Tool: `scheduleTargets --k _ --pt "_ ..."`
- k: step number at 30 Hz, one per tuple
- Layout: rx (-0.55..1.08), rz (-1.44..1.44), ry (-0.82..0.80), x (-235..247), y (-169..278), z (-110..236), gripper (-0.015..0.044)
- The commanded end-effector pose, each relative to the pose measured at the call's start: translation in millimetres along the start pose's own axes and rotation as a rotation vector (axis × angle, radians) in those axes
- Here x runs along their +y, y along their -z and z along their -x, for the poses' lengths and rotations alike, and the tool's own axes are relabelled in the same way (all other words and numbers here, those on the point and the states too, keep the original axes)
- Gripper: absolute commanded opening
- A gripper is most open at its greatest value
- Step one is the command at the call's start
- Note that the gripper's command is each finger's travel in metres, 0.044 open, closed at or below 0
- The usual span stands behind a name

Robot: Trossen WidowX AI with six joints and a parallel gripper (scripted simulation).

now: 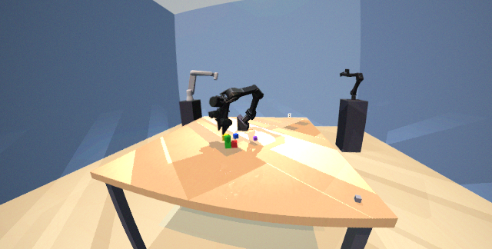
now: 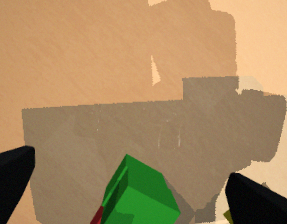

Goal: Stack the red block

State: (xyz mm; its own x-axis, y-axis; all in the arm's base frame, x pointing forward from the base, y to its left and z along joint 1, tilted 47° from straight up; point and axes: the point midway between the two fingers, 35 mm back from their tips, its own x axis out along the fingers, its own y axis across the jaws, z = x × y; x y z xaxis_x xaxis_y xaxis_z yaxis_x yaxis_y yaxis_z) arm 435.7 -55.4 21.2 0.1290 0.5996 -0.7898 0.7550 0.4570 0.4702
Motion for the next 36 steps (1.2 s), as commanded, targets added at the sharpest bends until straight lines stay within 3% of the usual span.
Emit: scheduleTargets --k 1,4,13,22,36 --pt "0.128 -0.215 0.026 4 45 8 0.044" --pt "0.216 -0.374 0.059 5 75 14 0.044" --pt "0.222 -0.386 0.062 4 76 13 0.044" --pt "0.223 -0.385 0.061 4 86 -34 0.044" --pt "0.224 -0.385 0.06 3 89 -51 0.044"
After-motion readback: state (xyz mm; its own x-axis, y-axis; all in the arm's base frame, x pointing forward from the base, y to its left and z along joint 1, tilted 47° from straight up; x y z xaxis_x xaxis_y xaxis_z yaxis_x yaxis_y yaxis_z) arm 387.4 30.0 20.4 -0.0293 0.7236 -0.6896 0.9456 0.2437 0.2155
